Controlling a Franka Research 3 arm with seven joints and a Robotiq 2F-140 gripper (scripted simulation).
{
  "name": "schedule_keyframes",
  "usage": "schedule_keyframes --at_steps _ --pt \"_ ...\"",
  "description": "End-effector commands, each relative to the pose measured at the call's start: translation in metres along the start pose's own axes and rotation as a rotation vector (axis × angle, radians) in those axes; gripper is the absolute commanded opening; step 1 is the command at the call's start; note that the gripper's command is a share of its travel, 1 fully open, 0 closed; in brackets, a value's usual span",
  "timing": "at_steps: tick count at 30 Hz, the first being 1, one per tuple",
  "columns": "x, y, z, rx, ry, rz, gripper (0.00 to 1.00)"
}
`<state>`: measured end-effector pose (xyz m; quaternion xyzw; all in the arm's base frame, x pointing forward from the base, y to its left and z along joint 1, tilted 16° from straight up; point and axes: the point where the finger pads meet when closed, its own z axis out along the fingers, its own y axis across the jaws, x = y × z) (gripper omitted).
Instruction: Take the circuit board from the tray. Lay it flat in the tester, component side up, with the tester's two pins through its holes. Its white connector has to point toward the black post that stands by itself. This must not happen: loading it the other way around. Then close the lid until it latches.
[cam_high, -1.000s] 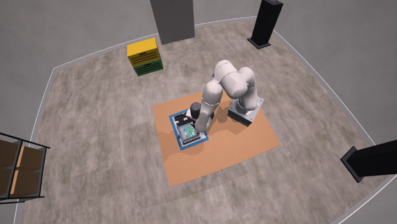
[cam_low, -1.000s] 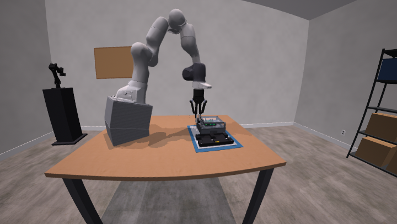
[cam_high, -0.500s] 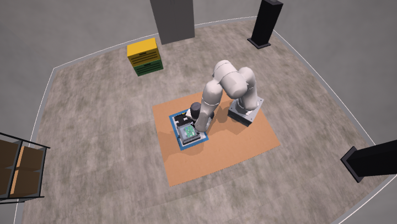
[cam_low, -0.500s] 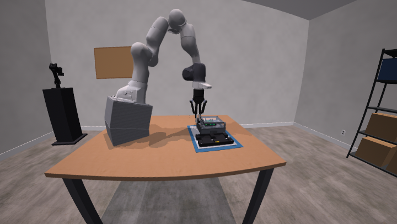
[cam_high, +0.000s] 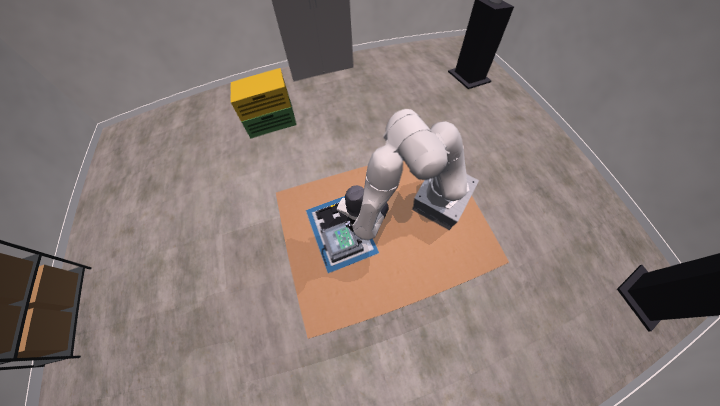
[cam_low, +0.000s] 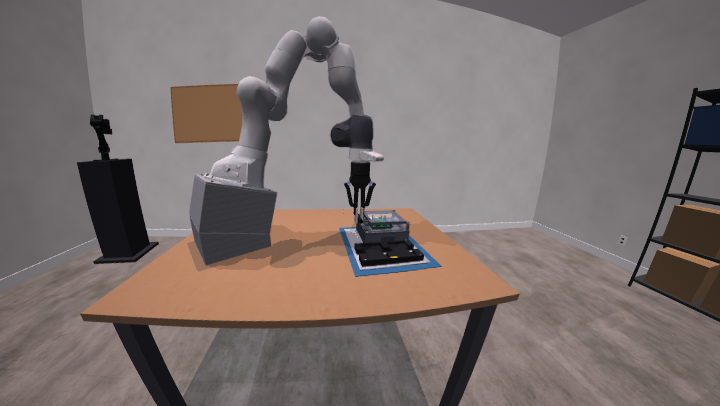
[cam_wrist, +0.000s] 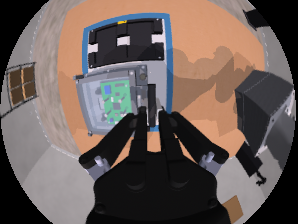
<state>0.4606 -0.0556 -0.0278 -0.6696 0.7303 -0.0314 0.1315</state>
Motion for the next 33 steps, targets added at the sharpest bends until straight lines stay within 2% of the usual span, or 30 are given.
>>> schedule_keyframes --at_steps 1,33 --pt "0.0 0.0003 0.0021 -0.001 -0.001 -0.007 0.0" --pt "0.0 0.0003 0.0051 -0.001 -0.001 -0.007 0.0"
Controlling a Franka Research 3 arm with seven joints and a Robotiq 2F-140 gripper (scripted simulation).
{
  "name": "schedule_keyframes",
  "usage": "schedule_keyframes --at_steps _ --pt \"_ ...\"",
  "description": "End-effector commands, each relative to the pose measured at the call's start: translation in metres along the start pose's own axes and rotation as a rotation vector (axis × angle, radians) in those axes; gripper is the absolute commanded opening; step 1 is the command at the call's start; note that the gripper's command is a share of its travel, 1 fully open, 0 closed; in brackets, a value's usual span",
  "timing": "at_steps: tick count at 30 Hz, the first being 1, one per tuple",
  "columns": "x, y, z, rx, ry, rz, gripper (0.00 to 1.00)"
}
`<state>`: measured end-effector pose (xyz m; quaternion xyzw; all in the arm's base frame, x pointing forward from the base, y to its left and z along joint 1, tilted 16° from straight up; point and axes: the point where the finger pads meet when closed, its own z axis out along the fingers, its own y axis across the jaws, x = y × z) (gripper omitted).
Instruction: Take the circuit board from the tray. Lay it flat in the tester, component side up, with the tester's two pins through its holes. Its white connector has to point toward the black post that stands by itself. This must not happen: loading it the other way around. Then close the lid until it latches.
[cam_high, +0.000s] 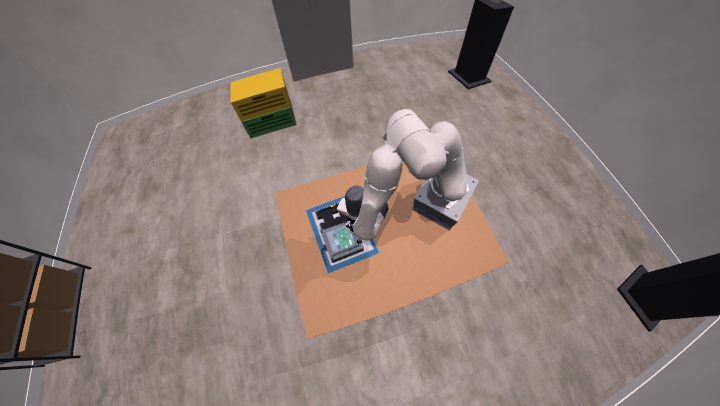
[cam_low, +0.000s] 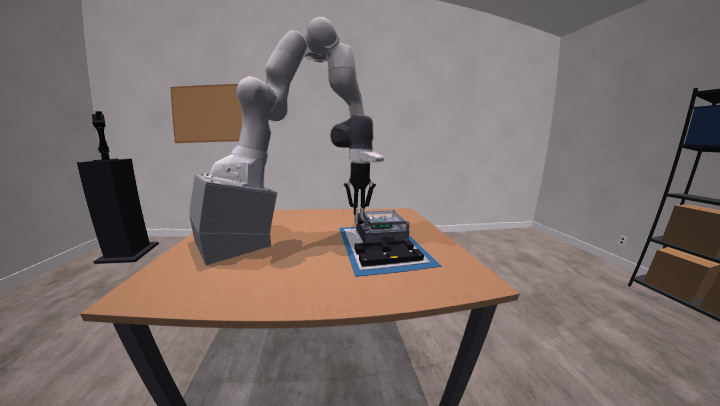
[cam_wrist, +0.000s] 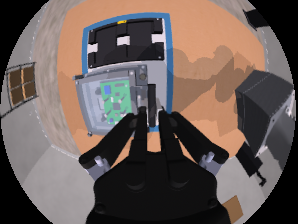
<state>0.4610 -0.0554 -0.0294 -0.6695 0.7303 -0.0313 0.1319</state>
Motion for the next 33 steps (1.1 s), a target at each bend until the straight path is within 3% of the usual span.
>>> schedule_keyframes --at_steps 1,2,33 --pt "-0.0001 0.0003 0.0035 -0.001 0.0 -0.007 0.0" --pt "-0.0001 0.0003 0.0035 -0.001 0.0 -0.007 0.3" --pt "-0.0001 0.0003 0.0035 -0.001 0.0 -0.007 0.3"
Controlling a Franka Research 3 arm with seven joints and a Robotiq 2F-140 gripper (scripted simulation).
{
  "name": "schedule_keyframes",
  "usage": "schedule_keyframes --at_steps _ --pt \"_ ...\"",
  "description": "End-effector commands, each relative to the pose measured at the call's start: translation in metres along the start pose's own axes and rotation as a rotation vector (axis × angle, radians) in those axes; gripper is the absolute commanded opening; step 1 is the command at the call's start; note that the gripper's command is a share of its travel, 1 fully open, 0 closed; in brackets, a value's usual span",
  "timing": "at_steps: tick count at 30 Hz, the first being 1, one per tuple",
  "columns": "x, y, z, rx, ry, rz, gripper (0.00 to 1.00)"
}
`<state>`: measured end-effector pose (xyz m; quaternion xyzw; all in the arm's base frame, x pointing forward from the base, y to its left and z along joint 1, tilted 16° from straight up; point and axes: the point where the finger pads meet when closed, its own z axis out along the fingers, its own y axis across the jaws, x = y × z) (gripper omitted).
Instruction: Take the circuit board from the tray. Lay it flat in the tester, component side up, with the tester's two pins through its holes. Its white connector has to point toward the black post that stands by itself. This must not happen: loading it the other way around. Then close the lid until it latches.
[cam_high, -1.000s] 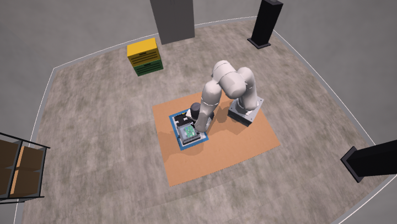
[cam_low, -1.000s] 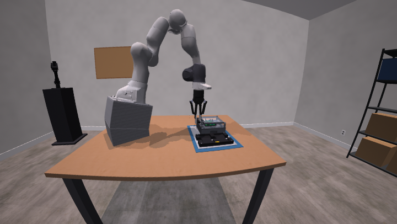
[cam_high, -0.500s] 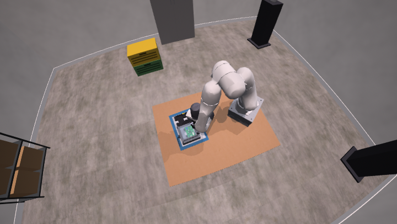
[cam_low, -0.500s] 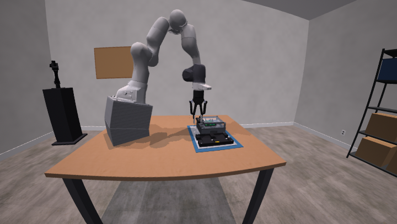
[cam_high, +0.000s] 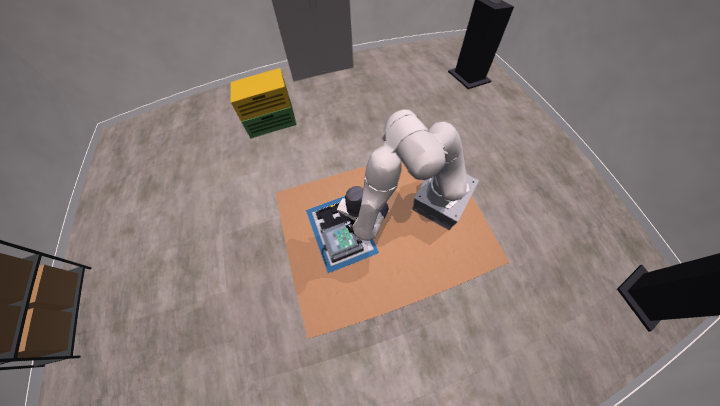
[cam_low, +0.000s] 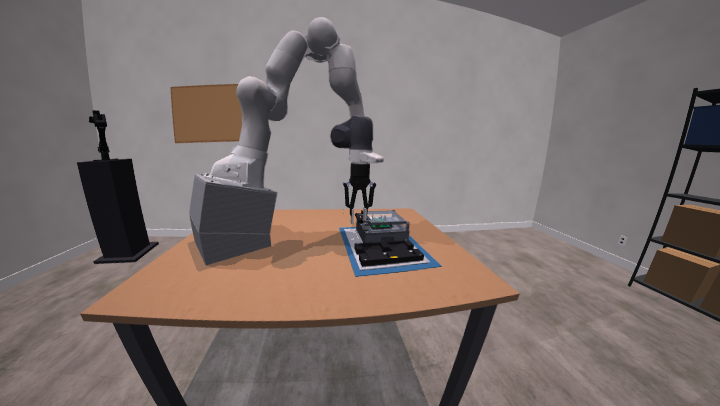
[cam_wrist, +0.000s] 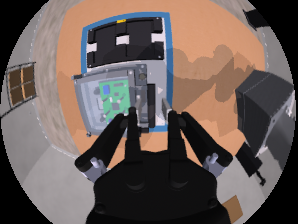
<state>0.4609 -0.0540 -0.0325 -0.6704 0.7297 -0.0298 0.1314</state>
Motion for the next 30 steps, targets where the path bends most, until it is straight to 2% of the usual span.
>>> schedule_keyframes --at_steps 1,15,25,30 --pt "0.001 -0.001 0.0 0.002 0.002 -0.005 0.3" --pt "0.001 -0.001 -0.004 0.002 0.002 -0.005 0.3" --pt "0.001 -0.001 -0.018 0.002 0.002 -0.005 0.3" --pt "0.001 -0.001 -0.031 0.002 0.002 -0.005 0.3"
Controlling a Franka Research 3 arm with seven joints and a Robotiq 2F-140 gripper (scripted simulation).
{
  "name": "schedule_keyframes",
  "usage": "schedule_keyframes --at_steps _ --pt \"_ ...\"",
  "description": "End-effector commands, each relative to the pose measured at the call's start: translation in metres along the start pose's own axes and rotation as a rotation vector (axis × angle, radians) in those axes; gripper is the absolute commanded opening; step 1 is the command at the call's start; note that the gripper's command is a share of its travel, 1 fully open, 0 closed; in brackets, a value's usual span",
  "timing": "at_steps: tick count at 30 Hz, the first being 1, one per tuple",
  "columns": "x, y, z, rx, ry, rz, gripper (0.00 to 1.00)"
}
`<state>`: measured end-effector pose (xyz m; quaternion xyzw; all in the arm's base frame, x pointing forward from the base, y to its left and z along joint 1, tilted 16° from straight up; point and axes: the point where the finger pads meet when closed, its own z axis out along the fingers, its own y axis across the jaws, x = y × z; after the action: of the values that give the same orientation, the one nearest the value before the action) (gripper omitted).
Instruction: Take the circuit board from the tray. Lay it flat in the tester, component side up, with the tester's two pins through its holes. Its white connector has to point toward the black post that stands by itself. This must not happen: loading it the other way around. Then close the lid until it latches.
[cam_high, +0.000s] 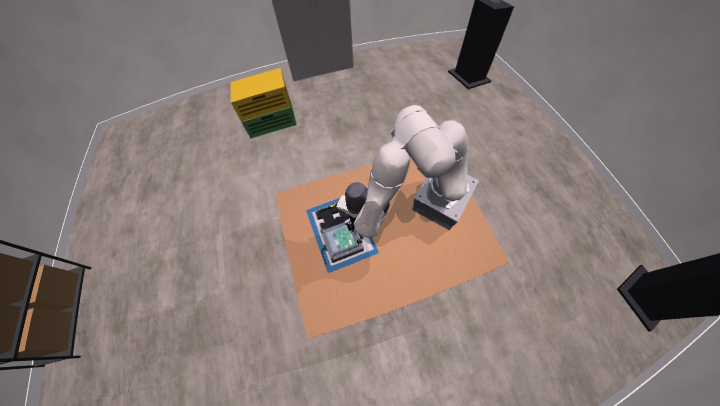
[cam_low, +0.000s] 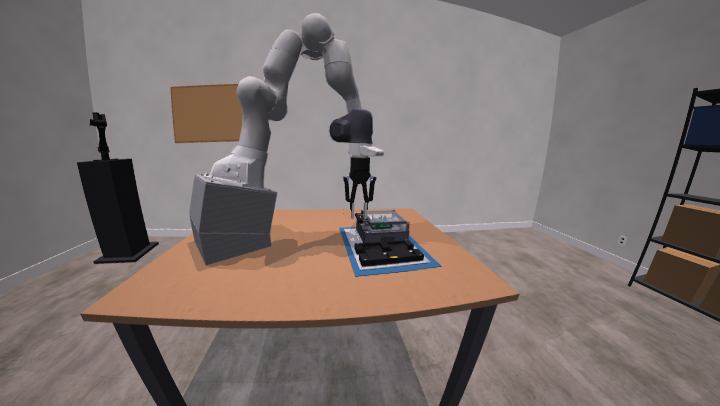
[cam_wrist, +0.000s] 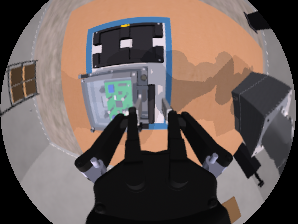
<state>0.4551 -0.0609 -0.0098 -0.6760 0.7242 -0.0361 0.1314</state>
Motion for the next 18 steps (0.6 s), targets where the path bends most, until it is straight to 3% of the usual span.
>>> schedule_keyframes --at_steps 1,18 --pt "-0.003 -0.001 -0.01 -0.006 -0.005 0.012 0.3" --pt "-0.003 -0.001 -0.056 -0.006 -0.005 0.012 0.3"
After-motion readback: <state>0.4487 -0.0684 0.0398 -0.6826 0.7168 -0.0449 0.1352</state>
